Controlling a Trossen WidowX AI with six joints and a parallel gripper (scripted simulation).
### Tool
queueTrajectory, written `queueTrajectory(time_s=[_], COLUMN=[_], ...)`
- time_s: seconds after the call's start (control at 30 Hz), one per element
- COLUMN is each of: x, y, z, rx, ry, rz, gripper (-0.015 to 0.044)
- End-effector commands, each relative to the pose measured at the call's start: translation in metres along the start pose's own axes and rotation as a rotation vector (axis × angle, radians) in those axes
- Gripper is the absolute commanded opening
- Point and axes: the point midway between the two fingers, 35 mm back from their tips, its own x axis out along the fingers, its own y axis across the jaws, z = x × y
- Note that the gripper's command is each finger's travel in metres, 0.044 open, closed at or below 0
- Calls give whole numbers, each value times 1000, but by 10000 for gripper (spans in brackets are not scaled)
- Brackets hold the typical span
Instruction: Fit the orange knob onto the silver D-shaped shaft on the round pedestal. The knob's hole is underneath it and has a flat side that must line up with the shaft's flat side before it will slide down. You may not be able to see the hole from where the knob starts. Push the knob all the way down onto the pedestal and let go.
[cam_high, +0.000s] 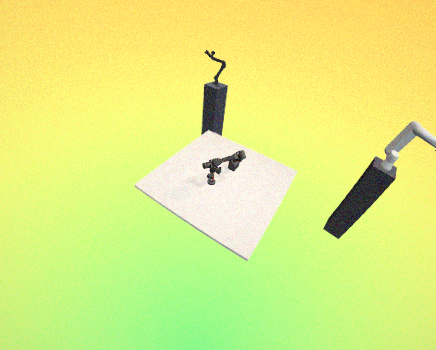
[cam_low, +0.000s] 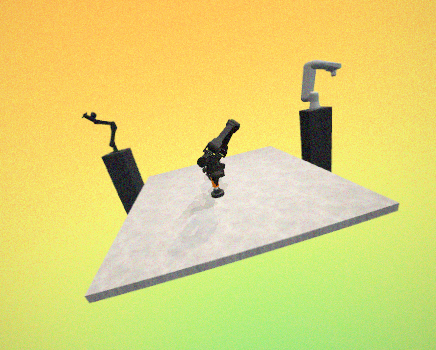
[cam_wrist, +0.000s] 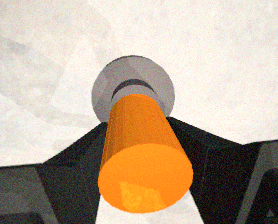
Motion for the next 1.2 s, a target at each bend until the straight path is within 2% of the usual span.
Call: queueTrajectory(time_s=[0.0,0.2,1.17], x=[-2,0,3], y=[-1,-1,-1], z=[0,0,0], rx=[-29,-213,-213], ry=[0,0,0], rz=[-3,-3,-3], gripper=[0,0,0])
